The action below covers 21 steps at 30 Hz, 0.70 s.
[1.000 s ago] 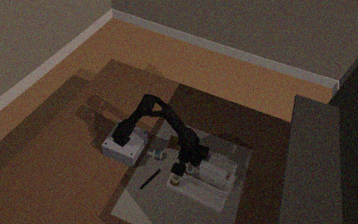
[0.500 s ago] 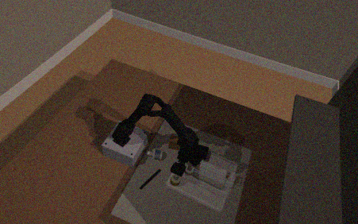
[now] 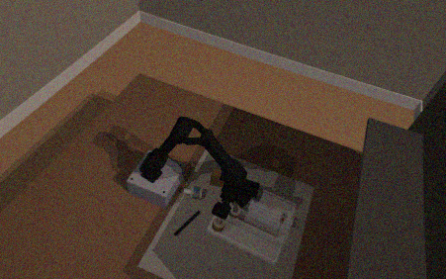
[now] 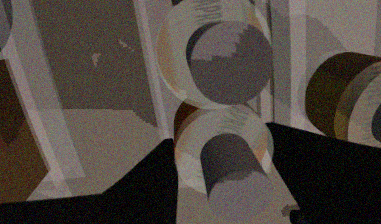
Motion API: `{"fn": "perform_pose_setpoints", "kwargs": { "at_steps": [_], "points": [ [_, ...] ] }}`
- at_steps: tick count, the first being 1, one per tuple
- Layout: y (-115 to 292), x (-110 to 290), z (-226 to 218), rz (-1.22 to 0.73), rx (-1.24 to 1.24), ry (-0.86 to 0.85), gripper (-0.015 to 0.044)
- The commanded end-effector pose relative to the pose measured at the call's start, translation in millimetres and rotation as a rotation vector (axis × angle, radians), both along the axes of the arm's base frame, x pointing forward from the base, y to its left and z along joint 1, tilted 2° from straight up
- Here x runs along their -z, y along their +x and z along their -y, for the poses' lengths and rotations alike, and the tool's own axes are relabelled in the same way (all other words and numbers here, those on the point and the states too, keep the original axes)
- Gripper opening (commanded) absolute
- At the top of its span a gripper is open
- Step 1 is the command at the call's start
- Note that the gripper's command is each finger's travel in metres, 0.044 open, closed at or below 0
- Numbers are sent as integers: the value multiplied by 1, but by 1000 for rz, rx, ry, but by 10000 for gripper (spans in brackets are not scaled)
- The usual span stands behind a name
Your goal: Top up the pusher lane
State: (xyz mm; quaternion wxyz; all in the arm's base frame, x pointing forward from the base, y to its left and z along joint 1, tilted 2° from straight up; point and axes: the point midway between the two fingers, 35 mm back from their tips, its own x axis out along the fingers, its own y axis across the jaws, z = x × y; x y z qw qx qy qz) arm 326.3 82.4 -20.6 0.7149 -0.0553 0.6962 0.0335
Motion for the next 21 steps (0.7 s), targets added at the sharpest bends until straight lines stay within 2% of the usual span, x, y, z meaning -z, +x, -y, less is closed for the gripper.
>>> {"fn": "perform_pose_setpoints", "kwargs": {
  "at_steps": [1, 21],
  "points": [
    [0, 0, 0, 7, -2, -3, 0],
    [-3, 0, 0, 7, -2, -3, 0]
  ]
}}
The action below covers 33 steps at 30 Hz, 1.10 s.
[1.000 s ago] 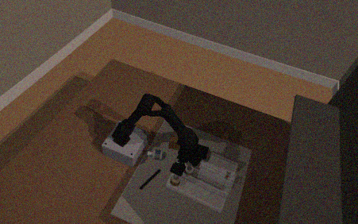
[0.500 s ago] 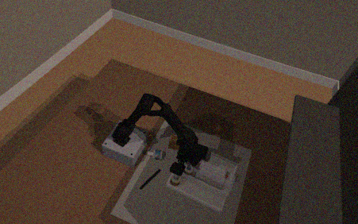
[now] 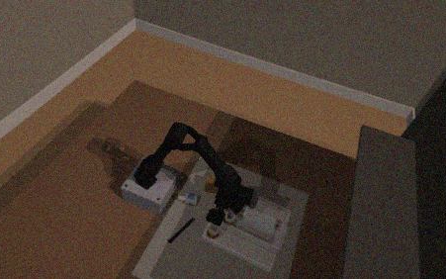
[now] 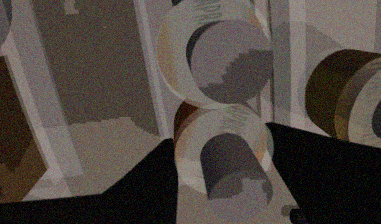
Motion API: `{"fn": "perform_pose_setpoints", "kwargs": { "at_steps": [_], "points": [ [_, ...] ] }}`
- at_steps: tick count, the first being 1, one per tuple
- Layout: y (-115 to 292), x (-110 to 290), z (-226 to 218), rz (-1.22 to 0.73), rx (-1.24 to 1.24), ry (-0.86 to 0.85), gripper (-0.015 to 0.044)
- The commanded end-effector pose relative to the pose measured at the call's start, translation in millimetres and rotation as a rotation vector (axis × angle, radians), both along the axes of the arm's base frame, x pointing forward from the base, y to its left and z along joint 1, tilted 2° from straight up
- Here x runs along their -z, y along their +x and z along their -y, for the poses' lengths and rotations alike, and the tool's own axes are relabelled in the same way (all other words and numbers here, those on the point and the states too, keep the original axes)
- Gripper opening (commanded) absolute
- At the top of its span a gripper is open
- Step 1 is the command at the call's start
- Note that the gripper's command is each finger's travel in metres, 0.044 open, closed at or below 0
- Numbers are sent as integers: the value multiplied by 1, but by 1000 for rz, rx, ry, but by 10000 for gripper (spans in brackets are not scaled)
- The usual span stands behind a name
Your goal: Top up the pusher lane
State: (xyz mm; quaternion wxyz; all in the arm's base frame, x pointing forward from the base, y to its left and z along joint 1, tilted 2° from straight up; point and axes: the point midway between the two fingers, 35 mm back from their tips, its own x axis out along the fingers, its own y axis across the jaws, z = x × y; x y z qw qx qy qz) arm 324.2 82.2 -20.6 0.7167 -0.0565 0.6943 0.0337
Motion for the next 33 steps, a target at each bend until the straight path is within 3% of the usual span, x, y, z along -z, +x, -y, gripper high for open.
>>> {"fn": "perform_pose_setpoints", "kwargs": {
  "at_steps": [1, 12, 33],
  "points": [
    [0, 0, 0, 2, 0, -2, 26],
    [0, 0, 0, 2, 0, -2, 307],
    [-9, -20, 0, 1, 0, -1, 307]
  ]
}}
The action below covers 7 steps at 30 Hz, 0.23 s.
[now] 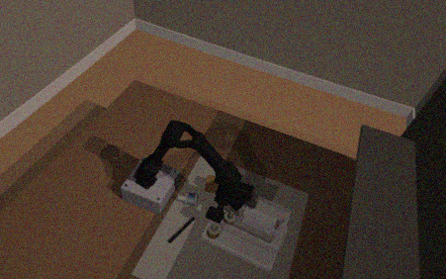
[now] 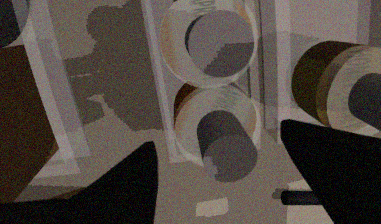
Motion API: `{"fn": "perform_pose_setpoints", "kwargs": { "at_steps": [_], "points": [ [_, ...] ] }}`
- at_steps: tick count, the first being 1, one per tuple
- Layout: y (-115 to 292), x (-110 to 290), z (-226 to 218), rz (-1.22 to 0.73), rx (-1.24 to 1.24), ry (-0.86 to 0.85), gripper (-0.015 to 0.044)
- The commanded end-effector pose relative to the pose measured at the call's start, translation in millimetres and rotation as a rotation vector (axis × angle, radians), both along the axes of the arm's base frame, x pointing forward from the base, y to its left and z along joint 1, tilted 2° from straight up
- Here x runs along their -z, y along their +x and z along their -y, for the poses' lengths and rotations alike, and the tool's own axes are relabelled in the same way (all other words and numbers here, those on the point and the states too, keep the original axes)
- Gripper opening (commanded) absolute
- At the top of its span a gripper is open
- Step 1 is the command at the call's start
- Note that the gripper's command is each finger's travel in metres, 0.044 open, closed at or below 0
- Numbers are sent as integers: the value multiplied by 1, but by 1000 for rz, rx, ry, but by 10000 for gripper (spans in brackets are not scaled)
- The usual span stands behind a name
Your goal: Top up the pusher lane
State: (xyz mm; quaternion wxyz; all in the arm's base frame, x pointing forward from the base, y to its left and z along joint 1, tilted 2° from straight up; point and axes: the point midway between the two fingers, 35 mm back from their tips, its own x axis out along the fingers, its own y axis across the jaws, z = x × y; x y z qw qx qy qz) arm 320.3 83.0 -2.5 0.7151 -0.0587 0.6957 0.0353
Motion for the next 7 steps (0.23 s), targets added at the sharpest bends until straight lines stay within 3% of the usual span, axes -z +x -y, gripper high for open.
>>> {"fn": "perform_pose_setpoints", "kwargs": {
  "at_steps": [1, 7],
  "points": [
    [-8, -2, 1, 5, 6, 0, 307],
    [-28, -3, 3, 3, 6, 0, 307]
  ]
}}
